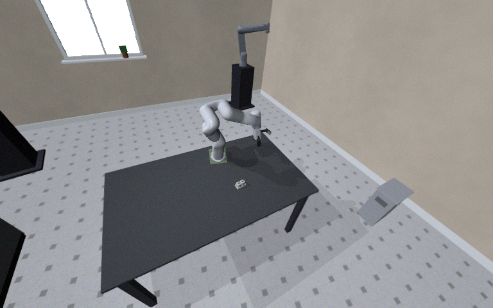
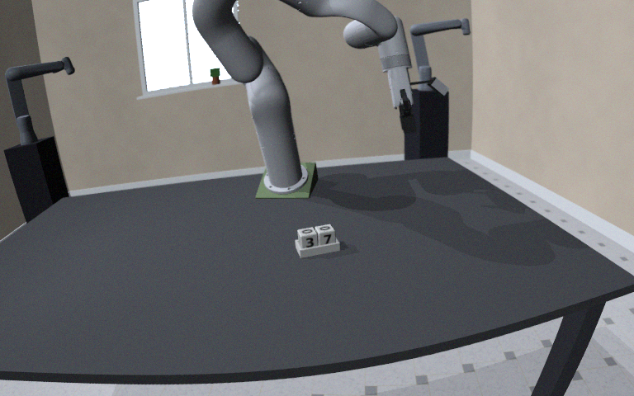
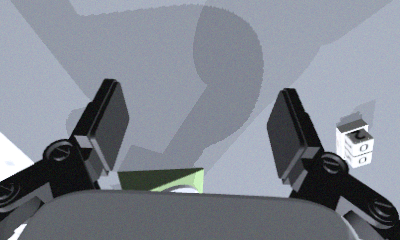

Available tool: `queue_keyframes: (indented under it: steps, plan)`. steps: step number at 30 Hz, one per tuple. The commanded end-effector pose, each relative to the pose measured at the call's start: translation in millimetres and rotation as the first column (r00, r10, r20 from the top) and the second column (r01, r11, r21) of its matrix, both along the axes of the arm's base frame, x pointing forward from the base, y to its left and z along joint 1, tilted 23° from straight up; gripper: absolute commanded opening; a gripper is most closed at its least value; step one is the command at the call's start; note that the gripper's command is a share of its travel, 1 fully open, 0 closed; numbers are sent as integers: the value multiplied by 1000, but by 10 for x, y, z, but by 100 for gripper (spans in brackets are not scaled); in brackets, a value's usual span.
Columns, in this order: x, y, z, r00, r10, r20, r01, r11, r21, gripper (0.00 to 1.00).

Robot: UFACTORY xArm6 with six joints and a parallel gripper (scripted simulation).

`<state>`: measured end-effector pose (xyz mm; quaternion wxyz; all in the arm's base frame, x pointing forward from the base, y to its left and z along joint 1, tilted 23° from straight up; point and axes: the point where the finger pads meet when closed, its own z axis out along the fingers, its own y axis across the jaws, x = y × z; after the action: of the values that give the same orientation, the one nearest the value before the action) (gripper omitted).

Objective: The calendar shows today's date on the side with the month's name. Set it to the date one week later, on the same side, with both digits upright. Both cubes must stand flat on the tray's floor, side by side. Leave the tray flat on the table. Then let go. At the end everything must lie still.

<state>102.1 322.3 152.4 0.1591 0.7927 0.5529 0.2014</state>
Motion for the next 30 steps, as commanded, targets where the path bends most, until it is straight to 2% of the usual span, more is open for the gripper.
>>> queue_keyframes:
  steps: [1,20,22,25,26,27,28,29,30]
  plan:
    - [-2,12,11,1000,1,0,-1,1000,4,100]
    - [33,-3,21,1000,-10,-3,10,1000,6,100]
    - [140,-53,50,999,-45,-11,45,999,13,100]
    - [463,-234,139,988,-152,-37,153,987,36,100]
    - [463,-234,139,988,-152,-37,153,987,36,100]
    - [607,-331,180,978,-202,-49,204,978,48,100]
    - [607,-331,180,978,-202,-49,204,978,48,100]
    - [762,-448,226,965,-256,-62,260,964,61,100]
    - [762,-448,226,965,-256,-62,260,964,61,100]
